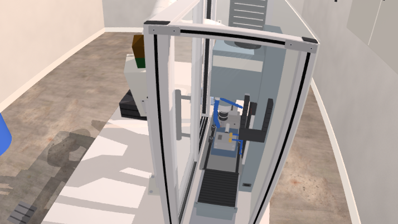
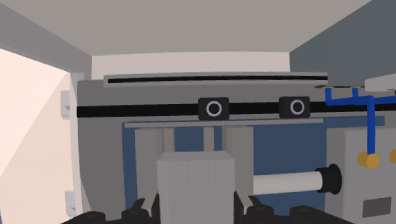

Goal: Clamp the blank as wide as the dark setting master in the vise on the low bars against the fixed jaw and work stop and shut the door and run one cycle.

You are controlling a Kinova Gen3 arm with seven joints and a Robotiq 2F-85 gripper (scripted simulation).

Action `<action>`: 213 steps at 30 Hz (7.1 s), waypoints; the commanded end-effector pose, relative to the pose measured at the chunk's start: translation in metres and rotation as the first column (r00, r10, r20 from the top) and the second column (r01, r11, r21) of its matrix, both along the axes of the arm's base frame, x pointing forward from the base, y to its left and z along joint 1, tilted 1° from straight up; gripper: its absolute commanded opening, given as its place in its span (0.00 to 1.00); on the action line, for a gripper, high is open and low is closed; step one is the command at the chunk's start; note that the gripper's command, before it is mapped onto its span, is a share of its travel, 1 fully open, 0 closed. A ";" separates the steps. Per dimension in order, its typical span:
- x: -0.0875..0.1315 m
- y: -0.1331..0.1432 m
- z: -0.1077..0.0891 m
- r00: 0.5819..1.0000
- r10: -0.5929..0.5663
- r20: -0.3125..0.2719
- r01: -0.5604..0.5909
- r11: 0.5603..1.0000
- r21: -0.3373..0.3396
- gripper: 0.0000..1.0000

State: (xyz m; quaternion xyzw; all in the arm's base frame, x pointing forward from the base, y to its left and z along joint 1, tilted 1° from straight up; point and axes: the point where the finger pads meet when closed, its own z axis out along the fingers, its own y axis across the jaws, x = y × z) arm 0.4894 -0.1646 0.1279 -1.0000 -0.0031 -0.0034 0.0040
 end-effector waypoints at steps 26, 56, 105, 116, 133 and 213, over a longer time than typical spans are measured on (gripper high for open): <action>0.001 0.000 -0.018 1.000 0.000 0.002 0.000 1.000 -0.001 0.10; 0.001 0.000 -0.026 1.000 0.000 0.002 0.000 1.000 -0.001 0.10; 0.001 0.000 -0.036 1.000 0.000 0.002 0.000 1.000 -0.001 0.10; 0.001 0.000 -0.036 1.000 0.000 0.002 0.000 1.000 -0.001 0.10; 0.001 0.000 -0.038 1.000 0.000 0.002 0.000 1.000 -0.001 0.10; -0.005 0.004 -0.038 1.000 0.000 0.002 0.000 1.000 0.000 1.00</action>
